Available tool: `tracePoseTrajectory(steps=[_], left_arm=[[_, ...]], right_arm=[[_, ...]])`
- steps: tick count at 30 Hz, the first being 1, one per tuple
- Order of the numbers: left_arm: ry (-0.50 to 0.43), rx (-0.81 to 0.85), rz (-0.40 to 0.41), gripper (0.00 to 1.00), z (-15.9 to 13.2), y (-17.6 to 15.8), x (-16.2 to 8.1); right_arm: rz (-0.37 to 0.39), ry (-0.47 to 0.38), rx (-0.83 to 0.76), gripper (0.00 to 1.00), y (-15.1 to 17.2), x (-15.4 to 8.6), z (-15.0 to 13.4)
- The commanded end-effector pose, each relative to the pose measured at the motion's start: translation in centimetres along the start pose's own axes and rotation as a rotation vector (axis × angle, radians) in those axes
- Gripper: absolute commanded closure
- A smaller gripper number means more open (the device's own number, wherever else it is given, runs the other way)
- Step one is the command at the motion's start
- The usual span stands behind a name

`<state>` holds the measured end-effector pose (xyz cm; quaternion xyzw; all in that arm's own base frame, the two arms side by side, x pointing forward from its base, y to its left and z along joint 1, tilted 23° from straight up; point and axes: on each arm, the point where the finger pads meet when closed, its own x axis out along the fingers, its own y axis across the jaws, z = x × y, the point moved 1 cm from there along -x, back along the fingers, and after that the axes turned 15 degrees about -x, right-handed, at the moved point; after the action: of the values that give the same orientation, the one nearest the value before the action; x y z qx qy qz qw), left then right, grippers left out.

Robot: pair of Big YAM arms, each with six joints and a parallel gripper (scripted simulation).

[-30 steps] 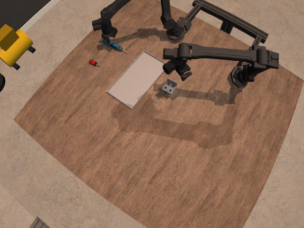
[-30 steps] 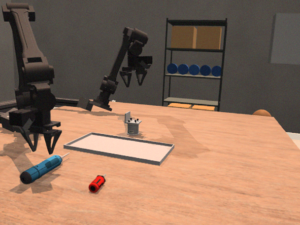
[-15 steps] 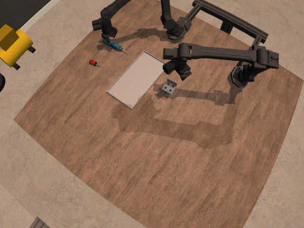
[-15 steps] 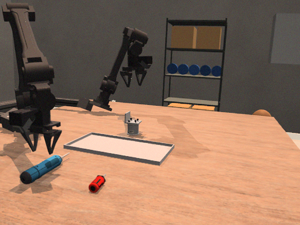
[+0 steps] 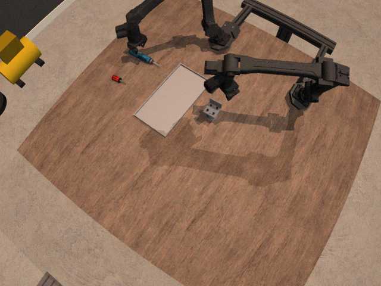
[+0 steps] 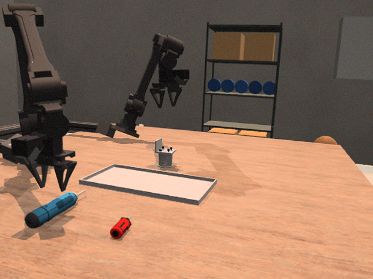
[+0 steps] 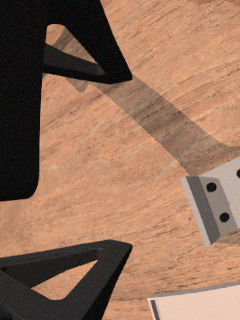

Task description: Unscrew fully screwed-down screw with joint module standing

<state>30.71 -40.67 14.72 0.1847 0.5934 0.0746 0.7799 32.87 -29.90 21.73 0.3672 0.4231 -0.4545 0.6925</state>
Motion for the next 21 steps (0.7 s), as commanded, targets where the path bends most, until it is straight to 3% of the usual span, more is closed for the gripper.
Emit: tracePoseTrajectory(steps=[1, 13, 14, 21], left_arm=[[-0.021, -0.012, -0.027, 0.14, 0.8, -0.4, -1.3], [-0.021, -0.012, -0.027, 0.14, 0.8, -0.4, -1.3], [0.000, 0.002, -0.027, 0.14, 0.8, 0.3, -0.2], [0.068, 0.110, -0.072, 0.14, 0.5, 0.1, 1.5]], right_arm=[[0.041, -0.080, 0.008, 0.35, 0.7, -3.1, 2.8], [0.041, -0.080, 0.008, 0.35, 0.7, -3.1, 2.8], [0.041, -0.080, 0.008, 0.35, 0.7, -3.1, 2.8], [0.041, -0.080, 0.008, 0.35, 0.7, -3.1, 2.8]])
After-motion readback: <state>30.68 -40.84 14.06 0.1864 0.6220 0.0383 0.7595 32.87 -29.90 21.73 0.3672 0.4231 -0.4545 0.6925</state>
